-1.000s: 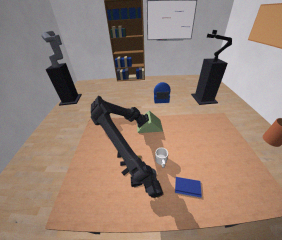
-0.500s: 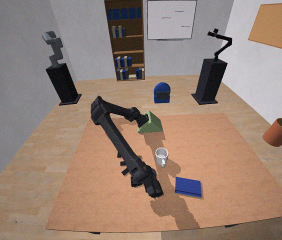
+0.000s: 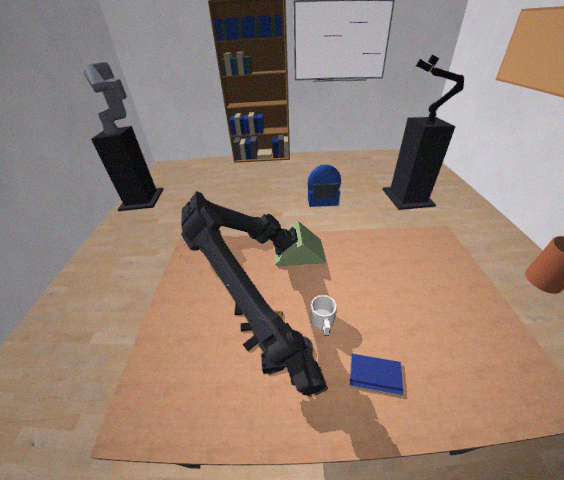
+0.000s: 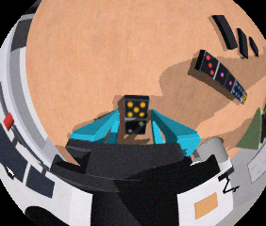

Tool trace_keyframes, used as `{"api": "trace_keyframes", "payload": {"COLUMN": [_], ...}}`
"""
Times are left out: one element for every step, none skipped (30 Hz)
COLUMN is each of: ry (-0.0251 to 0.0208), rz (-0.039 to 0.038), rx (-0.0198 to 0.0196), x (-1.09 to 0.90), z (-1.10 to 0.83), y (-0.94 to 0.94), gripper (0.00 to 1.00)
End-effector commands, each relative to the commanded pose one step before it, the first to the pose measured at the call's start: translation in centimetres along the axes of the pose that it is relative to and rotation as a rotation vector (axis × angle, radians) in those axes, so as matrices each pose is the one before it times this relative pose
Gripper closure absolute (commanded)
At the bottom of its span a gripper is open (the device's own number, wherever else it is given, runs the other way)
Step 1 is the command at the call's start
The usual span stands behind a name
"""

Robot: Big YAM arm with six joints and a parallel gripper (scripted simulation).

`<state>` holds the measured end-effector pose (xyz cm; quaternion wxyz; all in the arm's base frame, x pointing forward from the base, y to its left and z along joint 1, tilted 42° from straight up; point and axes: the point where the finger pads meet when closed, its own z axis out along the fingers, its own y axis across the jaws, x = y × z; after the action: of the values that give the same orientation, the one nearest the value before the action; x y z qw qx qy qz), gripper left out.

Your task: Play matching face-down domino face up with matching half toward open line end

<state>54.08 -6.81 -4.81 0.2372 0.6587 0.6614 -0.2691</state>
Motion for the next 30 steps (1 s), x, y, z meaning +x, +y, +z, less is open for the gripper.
{"api": "trace_keyframes", "payload": {"ry": [0.00126,0.00018,0.00018,0.00018,0.00018,0.00018,0.00018,0.0,0.0,0.0,0.0,0.0,0.0,0.0,-0.00034,-0.00007,-0.00007,-0.00007,-0.00007,-0.00007,-0.00007,-0.00007,-0.00007,-0.00007,0.0,0.0,0.0,0.0,0.0,0.0], "rz": [-0.00856,-0.00242,-0.00242,-0.00242,-0.00242,-0.00242,-0.00242,0.0,0.0,0.0,0.0,0.0,0.0,0.0,0.02073,-0.00243,-0.00243,-0.00243,-0.00243,-0.00243,-0.00243,-0.00243,-0.00243,-0.00243,0.0,0.0,0.0,0.0,0.0,0.0], "rx": [-0.00609,0.00058,0.00058,0.00058,0.00058,0.00058,0.00058,0.0,0.0,0.0,0.0,0.0,0.0,0.0,-0.00393,0.00046,0.00046,0.00046,0.00046,0.00046,0.00046,0.00046,0.00046,0.00046,0.0,0.0,0.0,0.0,0.0,0.0], "x": [0.251,0.062,0.063,0.063,0.063,0.063,0.063,0.0,0.0,0.0,0.0,0.0,0.0,0.0,-0.547,0.066,0.066,0.066,0.066,0.067,0.067,0.067,0.067,0.067,0.0,0.0,0.0,0.0,0.0,0.0], "z": [-0.551,-0.034,-0.034,-0.034,-0.034,-0.034,-0.033,0.0,0.0,0.0,0.0,0.0,0.0,0.0,0.302,-0.041,-0.041,-0.041,-0.041,-0.041,-0.041,-0.041,-0.041,-0.041,0.0,0.0,0.0,0.0,0.0,0.0], "y": [-0.134,-0.086,-0.086,-0.086,-0.085,-0.085,-0.085,0.0,0.0,0.0,0.0,0.0,0.0,0.0,0.653,-0.073,-0.073,-0.073,-0.073,-0.073,-0.073,-0.072,-0.072,-0.072,0.0,0.0,0.0,0.0,0.0,0.0], "gripper": [0.56,0.56,0.56,0.56,0.56,0.56,0.56,0.56,0.56,0.56,0.56,0.56,0.56,0.56,0.56,0.56,0.56,0.56,0.56,0.56,0.56,0.56,0.56,0.56,0.56,0.56,0.56,0.56,0.56,0.56]}}
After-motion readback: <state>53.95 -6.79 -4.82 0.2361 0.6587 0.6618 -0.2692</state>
